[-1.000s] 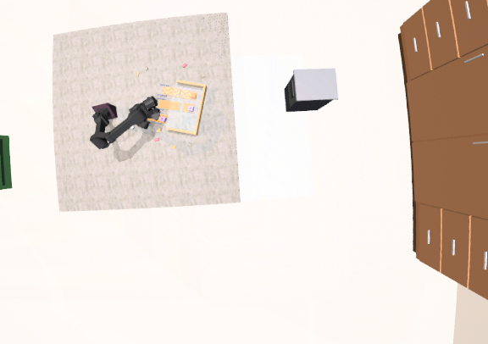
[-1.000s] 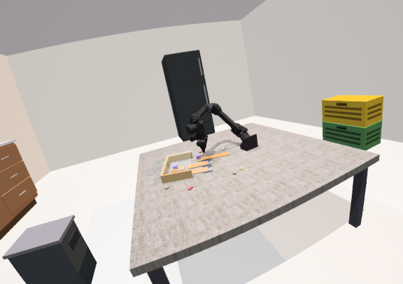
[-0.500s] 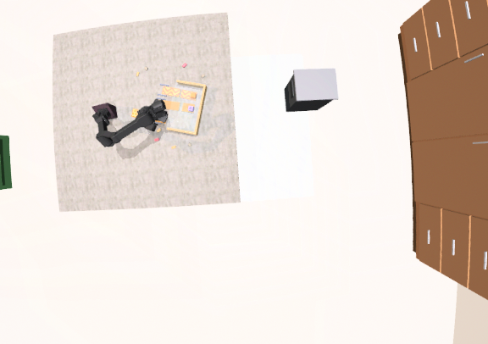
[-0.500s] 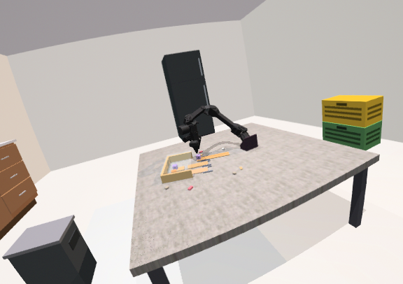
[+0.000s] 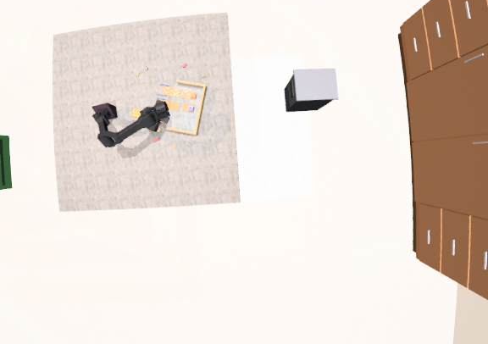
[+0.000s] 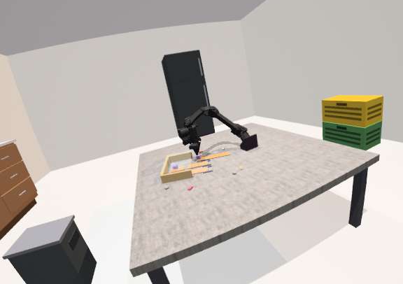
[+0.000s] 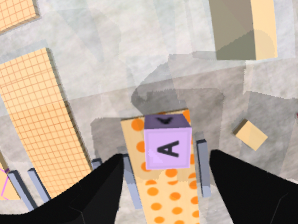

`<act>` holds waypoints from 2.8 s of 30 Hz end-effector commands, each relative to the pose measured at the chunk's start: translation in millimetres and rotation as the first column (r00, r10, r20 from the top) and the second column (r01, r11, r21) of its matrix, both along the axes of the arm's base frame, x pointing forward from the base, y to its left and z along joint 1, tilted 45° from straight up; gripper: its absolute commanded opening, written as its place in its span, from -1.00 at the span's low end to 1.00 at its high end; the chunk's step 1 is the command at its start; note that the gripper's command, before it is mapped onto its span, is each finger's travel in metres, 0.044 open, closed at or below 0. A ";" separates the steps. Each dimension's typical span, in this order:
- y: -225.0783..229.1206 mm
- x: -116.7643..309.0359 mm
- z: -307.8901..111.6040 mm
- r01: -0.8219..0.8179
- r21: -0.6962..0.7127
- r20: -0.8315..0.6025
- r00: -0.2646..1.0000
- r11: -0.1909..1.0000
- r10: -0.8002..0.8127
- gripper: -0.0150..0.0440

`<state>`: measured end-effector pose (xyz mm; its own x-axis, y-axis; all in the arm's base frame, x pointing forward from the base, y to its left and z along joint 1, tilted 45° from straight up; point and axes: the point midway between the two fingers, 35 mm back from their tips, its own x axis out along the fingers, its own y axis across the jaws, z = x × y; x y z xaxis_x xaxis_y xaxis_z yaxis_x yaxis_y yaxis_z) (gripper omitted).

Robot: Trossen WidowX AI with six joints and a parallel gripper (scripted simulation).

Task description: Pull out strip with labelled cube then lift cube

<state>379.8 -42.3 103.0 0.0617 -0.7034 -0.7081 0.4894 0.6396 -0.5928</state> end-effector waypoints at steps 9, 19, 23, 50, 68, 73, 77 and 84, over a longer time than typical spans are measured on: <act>-15.5 0.6 -14.5 -0.002 -0.007 -0.007 1.000 1.000 0.002 0.36; -26.6 0.7 -24.7 -0.002 -0.009 -0.007 1.000 1.000 0.002 0.36; -24.7 1.2 -23.1 0.002 -0.003 -0.001 1.000 1.000 -0.002 0.27; 14.7 -58.9 -8.4 -0.002 -0.007 -0.011 1.000 1.000 0.002 -0.49; 36.3 -89.9 0.2 -0.003 -0.004 -0.012 1.000 1.000 0.003 -0.49; 45.0 -91.2 9.3 -0.002 -0.005 -0.013 1.000 1.000 0.002 -0.49; 45.0 -91.2 9.3 -0.002 -0.005 -0.013 1.000 1.000 0.002 -0.49; 45.0 -91.2 9.3 -0.002 -0.005 -0.013 1.000 1.000 0.002 -0.49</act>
<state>289.0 1.9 112.4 0.0565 -0.7101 -0.7018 0.4757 0.6372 -0.6064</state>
